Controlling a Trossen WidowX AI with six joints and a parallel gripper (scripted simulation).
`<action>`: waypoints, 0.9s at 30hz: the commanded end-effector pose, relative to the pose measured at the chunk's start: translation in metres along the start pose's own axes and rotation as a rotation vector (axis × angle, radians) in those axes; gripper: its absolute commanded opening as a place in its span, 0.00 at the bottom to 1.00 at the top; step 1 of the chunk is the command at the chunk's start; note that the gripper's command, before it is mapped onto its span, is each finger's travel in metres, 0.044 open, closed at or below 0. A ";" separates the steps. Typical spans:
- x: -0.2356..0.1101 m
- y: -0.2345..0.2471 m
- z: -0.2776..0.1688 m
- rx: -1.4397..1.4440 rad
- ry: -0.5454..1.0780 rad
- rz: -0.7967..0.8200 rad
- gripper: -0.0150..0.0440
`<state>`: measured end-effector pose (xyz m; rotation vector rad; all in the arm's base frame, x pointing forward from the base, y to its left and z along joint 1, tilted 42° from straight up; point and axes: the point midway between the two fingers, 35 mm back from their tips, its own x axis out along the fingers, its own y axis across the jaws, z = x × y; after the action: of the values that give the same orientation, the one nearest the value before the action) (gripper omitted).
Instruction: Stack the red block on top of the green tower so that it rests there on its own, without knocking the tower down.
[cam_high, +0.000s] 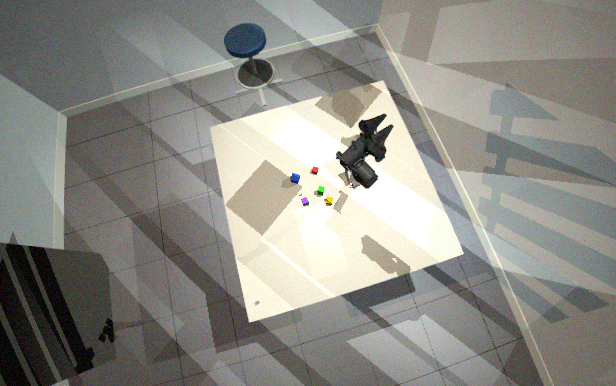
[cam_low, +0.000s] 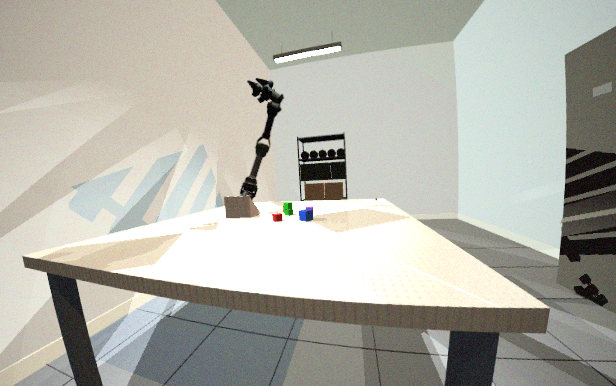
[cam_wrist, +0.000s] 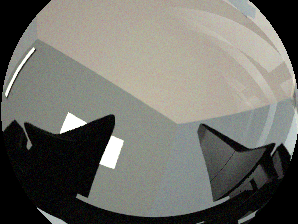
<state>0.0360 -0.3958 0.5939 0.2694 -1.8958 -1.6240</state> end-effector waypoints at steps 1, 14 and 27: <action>0.000 0.000 -0.001 -0.006 0.003 0.002 0.98; -0.068 -0.074 -0.138 -0.695 0.492 0.227 1.00; -0.207 -0.229 -0.219 -1.228 1.185 0.446 1.00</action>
<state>0.2467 -0.5223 0.3692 0.1497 -0.1670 -1.5514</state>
